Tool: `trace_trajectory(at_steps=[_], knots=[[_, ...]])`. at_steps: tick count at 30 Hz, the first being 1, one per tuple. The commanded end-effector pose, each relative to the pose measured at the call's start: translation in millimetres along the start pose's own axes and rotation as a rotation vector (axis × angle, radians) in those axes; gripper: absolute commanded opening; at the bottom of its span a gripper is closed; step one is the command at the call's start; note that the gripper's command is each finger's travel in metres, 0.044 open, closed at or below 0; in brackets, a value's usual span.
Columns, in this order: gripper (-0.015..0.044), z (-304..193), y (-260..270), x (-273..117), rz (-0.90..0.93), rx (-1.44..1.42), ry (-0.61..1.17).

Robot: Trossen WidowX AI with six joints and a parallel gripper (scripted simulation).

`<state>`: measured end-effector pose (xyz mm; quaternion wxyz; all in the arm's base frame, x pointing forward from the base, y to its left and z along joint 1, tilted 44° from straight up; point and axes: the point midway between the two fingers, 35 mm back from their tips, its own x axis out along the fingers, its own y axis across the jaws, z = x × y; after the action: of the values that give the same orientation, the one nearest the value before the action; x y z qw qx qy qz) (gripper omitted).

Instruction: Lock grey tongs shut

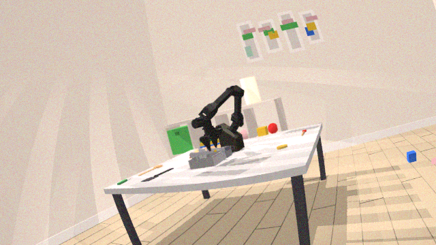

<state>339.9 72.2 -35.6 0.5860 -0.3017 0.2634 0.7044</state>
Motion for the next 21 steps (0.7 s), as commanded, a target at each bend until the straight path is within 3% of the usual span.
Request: trace_trajectory(at_steps=[1, 21], knots=[[0.0440, 0.0, 2.3, 7.6, 0.003, 0.009, -0.006], [0.0440, 1.7, 5.2, 40.8, 0.004, 0.009, -0.010]])
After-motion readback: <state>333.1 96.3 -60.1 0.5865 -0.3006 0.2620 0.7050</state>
